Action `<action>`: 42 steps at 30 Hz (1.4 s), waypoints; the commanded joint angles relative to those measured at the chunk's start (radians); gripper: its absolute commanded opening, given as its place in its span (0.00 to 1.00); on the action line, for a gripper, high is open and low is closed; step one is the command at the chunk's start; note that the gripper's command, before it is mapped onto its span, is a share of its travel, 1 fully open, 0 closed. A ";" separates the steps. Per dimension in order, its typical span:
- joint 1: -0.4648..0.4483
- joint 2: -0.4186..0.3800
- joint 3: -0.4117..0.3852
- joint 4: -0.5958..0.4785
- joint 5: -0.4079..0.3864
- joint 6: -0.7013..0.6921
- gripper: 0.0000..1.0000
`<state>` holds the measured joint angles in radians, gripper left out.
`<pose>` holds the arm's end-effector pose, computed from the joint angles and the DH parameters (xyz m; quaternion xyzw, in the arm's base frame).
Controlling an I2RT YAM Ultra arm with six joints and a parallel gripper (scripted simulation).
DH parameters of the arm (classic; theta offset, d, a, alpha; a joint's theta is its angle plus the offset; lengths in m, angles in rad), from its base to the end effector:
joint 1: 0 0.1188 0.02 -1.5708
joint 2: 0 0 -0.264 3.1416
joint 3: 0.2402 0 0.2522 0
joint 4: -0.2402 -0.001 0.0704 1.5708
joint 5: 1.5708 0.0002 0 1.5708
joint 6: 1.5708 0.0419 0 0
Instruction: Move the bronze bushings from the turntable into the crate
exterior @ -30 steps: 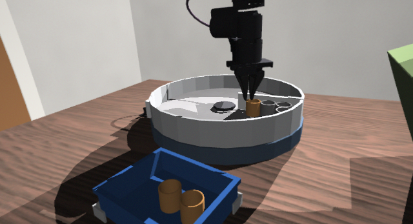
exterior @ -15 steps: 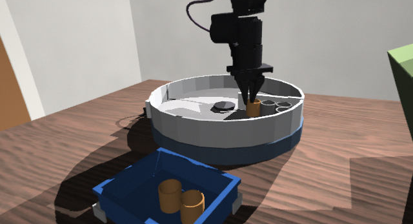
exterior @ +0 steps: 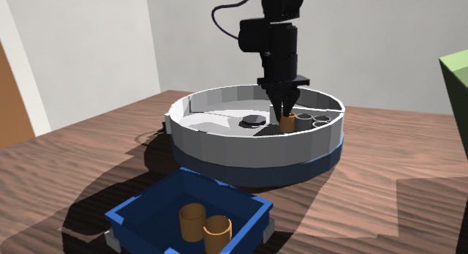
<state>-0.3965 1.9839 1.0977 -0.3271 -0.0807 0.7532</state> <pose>0.3397 -0.1375 0.1036 0.5286 0.8291 0.0706 0.1678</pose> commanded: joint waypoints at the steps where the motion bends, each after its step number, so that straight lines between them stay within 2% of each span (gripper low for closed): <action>1: 0.003 -0.026 0.038 0.005 0.014 0.009 0.15; 26: 0.003 -0.026 0.038 0.005 0.014 0.009 0.15; 27: 0.003 -0.026 0.038 0.005 0.014 0.009 0.00; 42: -0.002 -0.025 0.039 0.001 0.014 0.007 0.00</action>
<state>-0.3950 1.9839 1.1049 -0.3260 -0.0853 0.7540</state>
